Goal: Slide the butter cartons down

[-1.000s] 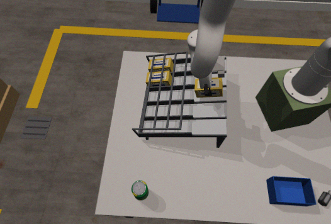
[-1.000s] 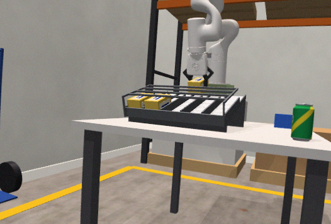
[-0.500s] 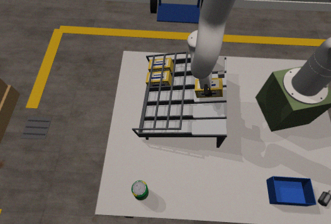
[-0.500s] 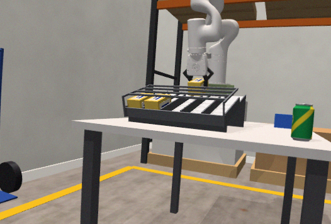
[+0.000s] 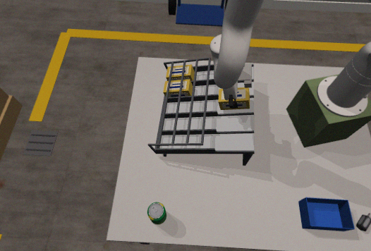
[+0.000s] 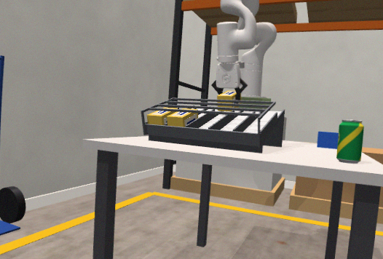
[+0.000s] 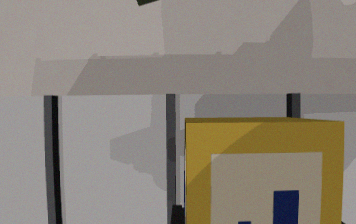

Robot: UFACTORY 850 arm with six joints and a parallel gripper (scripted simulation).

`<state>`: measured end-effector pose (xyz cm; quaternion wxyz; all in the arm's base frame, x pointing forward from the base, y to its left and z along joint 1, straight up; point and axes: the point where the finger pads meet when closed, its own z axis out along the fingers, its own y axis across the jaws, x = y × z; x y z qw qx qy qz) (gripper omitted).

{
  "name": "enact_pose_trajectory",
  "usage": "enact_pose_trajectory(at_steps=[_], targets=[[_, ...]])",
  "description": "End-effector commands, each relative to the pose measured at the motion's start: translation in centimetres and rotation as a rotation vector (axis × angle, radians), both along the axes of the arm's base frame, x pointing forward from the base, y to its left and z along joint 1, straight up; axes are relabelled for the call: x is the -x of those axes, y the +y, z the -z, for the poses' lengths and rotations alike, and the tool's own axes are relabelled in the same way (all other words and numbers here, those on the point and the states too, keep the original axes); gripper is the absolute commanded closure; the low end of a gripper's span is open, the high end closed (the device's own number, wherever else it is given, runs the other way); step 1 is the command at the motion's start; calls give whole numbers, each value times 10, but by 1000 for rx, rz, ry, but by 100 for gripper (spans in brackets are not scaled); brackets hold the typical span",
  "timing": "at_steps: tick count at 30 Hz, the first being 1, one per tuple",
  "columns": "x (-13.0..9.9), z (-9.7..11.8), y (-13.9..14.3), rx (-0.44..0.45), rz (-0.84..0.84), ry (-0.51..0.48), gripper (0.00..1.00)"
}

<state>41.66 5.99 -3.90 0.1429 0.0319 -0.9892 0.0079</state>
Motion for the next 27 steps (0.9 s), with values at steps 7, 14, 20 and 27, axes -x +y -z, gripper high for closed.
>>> enact_pose_trajectory(at_steps=[7,14,20,27], targets=[[0,2,0,0,0,-1,100],[0,2,0,0,0,-1,100],[0,4,0,0,0,-1,100],[0,4,0,0,0,-1,100]])
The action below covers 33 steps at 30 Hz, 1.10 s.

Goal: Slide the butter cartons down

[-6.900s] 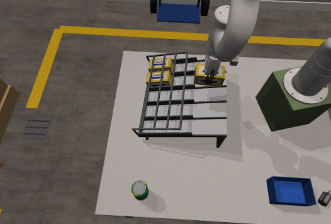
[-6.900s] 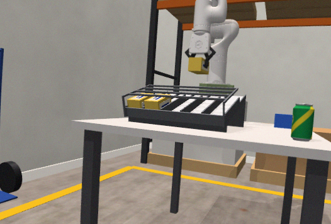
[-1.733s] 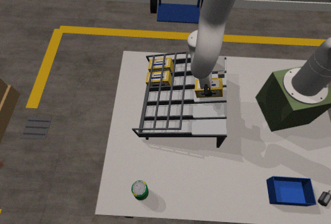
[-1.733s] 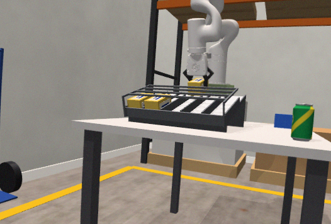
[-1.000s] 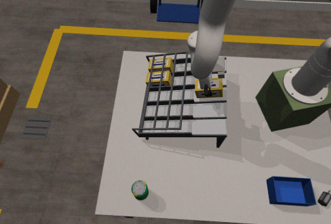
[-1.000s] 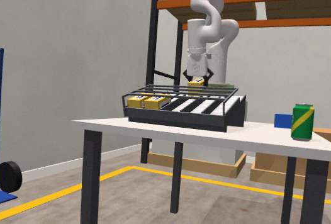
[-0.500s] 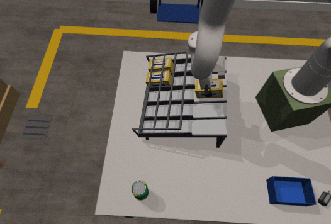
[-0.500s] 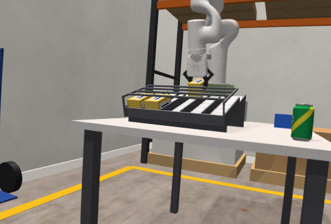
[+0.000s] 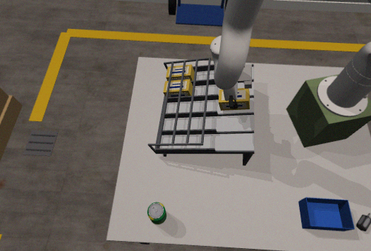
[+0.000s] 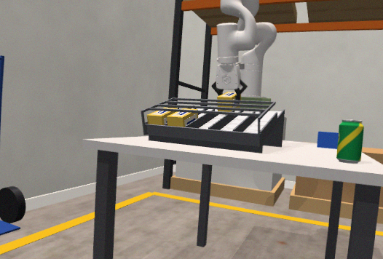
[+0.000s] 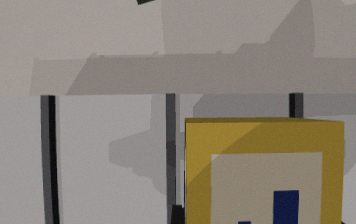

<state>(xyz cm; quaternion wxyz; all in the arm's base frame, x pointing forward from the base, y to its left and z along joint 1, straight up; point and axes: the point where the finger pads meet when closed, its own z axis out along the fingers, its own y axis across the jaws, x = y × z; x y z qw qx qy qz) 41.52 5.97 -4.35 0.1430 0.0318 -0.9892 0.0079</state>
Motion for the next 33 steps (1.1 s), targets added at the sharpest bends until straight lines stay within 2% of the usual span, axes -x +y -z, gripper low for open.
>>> enact_pose_trajectory(at_steps=[1,33], targets=[[-1,0,0,0,0,-2,100],[1,5,0,0,0,-2,100]])
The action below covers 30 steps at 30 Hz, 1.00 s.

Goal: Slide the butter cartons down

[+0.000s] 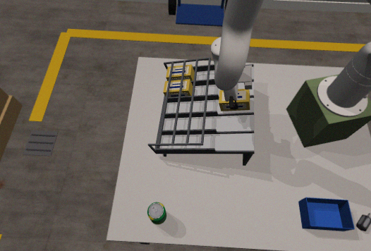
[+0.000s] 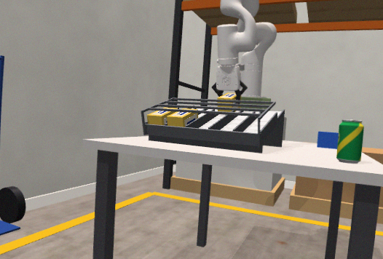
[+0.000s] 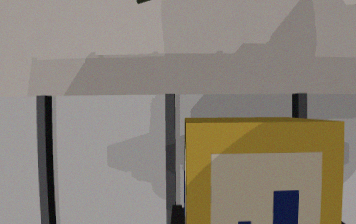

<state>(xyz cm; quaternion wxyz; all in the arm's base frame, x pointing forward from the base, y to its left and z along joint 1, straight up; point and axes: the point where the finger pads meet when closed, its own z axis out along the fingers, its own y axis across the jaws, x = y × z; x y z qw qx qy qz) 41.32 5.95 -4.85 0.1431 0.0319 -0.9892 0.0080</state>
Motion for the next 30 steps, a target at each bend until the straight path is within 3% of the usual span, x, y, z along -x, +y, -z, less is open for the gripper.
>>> enact_pose_trajectory(at_steps=[1,30], targets=[[-1,0,0,0,0,-2,100],[0,5,0,0,0,-2,100]])
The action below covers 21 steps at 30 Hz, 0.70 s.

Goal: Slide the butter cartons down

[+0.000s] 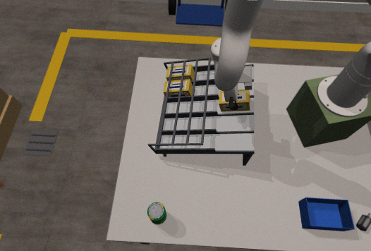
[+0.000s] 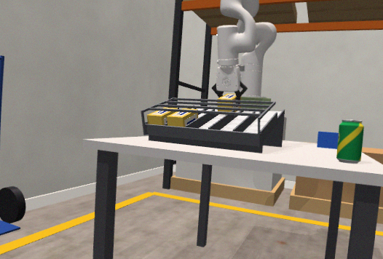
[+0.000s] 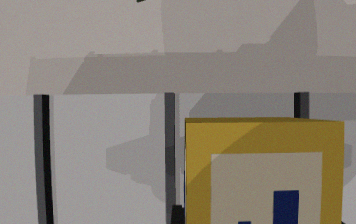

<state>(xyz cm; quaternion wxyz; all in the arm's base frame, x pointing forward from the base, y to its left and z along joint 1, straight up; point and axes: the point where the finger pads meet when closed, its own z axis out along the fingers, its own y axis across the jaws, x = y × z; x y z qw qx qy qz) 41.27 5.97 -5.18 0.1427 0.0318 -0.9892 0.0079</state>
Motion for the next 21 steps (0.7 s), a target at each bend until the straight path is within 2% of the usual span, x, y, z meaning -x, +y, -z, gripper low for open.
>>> enact_pose_trajectory(at_steps=[1,21], targets=[[0,1,0,0,0,-1,100],[1,3,0,0,0,-1,100]])
